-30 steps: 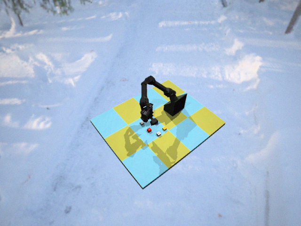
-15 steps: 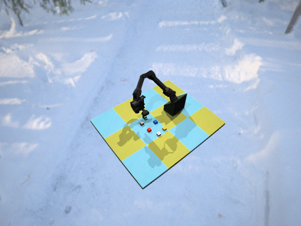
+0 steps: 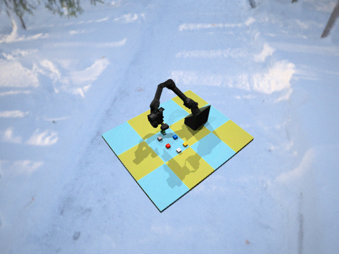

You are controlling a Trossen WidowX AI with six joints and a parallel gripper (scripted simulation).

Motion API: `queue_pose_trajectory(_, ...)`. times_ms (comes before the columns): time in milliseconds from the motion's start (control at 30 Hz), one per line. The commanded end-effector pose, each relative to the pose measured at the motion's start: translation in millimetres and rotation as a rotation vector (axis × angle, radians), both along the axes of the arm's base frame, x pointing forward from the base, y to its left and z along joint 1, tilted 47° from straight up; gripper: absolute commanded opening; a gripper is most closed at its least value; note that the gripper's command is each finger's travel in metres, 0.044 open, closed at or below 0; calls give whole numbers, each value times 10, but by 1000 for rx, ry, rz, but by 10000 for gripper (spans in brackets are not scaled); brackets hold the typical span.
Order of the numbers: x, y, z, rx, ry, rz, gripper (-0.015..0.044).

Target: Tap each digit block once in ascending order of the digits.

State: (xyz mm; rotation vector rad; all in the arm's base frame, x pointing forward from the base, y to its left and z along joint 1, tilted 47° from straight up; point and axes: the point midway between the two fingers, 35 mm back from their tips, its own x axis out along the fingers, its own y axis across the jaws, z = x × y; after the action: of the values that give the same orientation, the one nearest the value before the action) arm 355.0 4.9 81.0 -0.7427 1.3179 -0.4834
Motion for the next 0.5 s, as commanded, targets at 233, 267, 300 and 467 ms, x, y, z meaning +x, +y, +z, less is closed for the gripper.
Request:
queue_pose_trajectory(233, -399, 221, -301, 11, 2, 4, 400)
queue_pose_trajectory(267, -524, 266, -382, 11, 3, 4, 400)
queue_pose_trajectory(300, -653, 301, -459, 11, 4, 4, 400)
queue_pose_trajectory(467, -1112, 353, -693, 3, 3, 2, 400)
